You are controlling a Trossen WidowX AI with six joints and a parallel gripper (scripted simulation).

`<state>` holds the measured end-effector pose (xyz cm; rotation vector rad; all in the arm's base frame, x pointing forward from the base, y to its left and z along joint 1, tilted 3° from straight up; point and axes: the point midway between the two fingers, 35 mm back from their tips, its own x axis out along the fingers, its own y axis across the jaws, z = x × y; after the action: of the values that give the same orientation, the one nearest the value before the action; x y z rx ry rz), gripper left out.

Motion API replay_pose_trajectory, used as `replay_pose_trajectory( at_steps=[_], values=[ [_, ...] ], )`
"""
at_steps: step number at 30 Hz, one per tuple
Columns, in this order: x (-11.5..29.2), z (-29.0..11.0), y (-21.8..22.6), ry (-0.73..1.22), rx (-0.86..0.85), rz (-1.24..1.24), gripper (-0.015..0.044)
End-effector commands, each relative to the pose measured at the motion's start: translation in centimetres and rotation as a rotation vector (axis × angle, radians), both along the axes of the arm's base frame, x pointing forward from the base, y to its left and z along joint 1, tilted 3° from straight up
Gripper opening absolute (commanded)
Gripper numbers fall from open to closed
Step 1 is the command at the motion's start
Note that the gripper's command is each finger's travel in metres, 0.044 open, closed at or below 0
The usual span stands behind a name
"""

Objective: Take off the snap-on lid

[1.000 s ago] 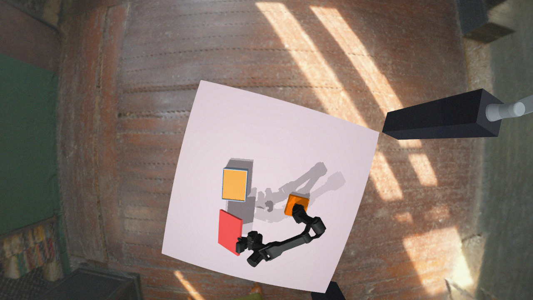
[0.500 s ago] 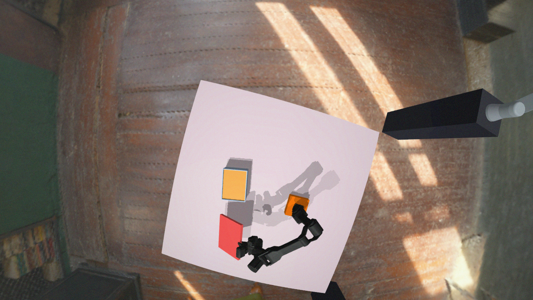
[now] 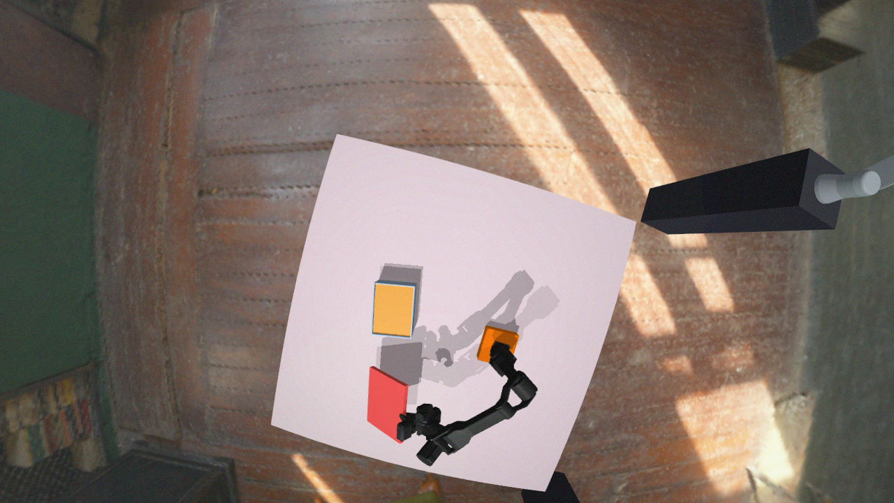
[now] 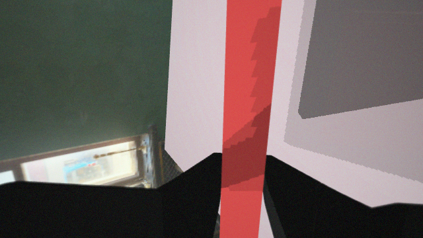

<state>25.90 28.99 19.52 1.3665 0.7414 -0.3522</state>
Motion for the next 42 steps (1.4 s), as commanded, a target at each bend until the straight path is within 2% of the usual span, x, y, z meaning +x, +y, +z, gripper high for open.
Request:
replay_pose_trajectory(
  at_steps=[1,11,42],
  values=[
    [-0.2,0.1,0.9,-0.006,0.004,-0.007,0.0],
    [-1.0,0.1,2.7,-0.005,0.006,-0.007,0.0],
    [-0.9,-2.5,2.0,-0.005,0.005,-0.007,0.0]
  ],
)
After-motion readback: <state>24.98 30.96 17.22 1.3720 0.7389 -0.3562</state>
